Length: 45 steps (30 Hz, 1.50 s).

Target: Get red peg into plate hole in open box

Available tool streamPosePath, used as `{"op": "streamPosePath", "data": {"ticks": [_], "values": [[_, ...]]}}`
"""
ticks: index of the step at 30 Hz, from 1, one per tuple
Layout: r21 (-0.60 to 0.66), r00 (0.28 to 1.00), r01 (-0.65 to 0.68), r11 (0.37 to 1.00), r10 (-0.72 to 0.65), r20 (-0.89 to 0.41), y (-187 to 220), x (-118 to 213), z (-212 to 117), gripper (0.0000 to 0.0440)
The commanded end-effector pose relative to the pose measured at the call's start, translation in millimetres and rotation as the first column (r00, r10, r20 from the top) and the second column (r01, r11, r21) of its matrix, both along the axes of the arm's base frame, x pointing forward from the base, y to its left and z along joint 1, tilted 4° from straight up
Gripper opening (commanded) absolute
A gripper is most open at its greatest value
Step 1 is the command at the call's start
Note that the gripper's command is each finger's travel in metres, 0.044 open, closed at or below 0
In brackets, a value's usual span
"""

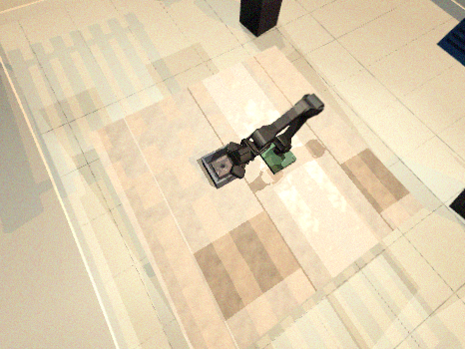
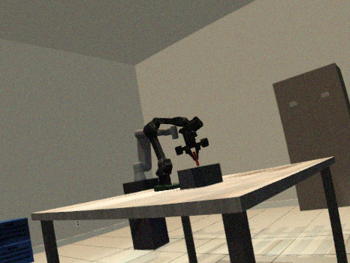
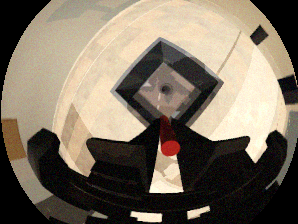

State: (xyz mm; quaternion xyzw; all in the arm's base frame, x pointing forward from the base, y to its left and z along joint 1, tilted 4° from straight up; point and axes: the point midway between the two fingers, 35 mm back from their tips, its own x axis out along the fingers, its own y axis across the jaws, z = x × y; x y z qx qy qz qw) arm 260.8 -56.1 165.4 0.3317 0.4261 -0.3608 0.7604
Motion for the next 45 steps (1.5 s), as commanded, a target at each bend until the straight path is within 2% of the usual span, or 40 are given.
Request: {"op": "streamPosePath", "data": {"ticks": [1, 16, 27, 29, 33, 35, 45], "values": [[-0.003, 1.0, 0.02, 1.0, -0.02, 0.009, -10, 7, 0, 0.0], [0.018, 0.996, 0.084, 0.996, -0.084, -0.008, -44, 28, -17, 0.0008], [0.045, 0.994, 0.09, 0.995, -0.087, -0.069, -55, 39, -44, 0.0005], [0.046, 0.993, 0.085, 0.995, -0.08, -0.085, -57, 40, -50, 0.0026], [0.044, 0.991, 0.069, 0.997, -0.064, -0.116, -60, 43, -59, 0.0121], [0.042, 0.989, 0.059, 0.997, -0.052, -0.14, -62, 43, -63, 0.0154], [0.021, 0.984, 0.01, 1.0, -0.006, -0.175, -73, 60, -54, 0.0152]]}}
